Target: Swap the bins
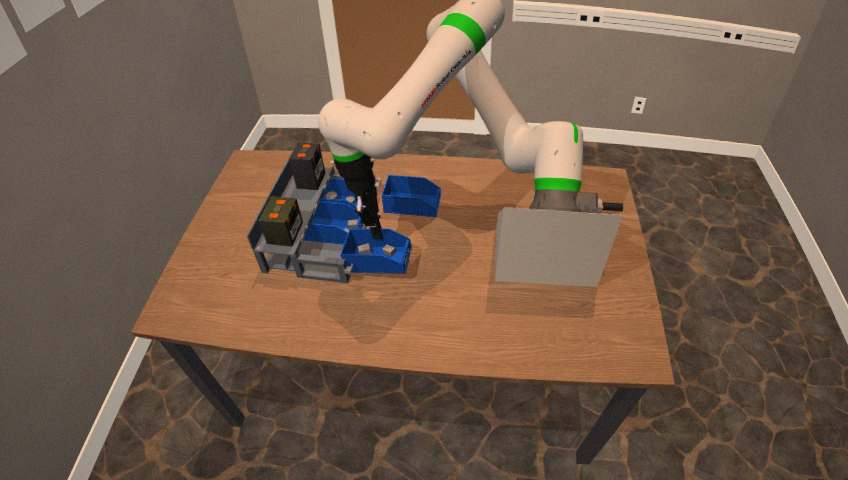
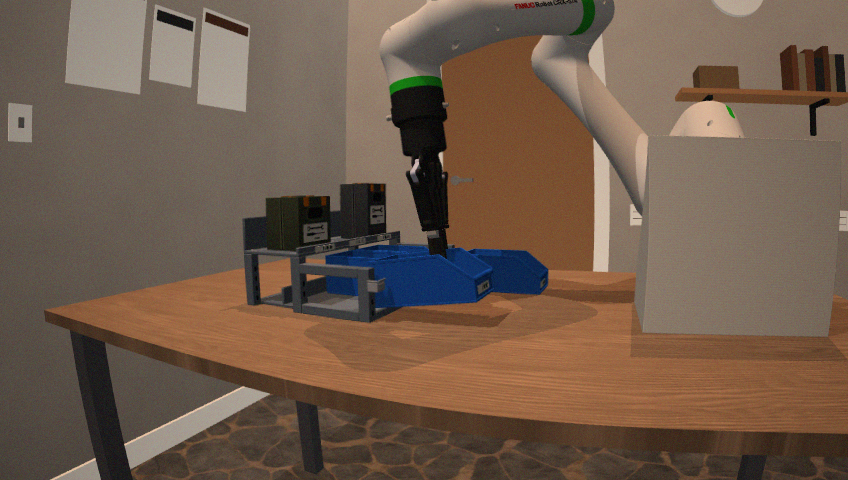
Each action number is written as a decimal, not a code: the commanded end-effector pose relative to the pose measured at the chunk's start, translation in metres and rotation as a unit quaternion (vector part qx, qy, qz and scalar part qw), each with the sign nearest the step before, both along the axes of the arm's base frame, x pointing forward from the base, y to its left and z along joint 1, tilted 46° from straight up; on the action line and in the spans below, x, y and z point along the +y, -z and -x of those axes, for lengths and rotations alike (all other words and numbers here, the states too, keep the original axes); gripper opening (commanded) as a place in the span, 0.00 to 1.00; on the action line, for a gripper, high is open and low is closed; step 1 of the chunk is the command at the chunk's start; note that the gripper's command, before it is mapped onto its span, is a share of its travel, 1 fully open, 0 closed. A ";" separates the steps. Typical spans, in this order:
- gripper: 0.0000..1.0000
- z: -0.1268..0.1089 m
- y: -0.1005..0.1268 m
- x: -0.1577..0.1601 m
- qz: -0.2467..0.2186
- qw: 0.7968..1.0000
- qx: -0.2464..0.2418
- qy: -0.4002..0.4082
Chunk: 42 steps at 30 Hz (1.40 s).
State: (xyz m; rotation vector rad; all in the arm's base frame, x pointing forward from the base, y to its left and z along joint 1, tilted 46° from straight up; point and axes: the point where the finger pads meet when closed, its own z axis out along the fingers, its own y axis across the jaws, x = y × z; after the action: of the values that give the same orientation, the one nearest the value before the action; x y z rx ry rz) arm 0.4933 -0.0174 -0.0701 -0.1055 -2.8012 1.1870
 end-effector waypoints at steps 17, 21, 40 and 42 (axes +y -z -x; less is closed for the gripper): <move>0.10 -0.020 -0.001 0.001 0.000 1.000 -0.001 -0.001; 0.10 -0.025 -0.001 0.001 0.000 1.000 -0.001 -0.001; 0.10 -0.046 -0.002 0.000 0.000 1.000 -0.001 -0.001; 0.10 -0.047 -0.002 0.000 0.000 1.000 -0.001 -0.001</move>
State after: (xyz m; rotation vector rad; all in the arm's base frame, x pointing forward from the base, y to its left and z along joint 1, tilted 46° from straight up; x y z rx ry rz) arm 0.5381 -0.0179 -0.0690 -0.1056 -2.8011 1.1869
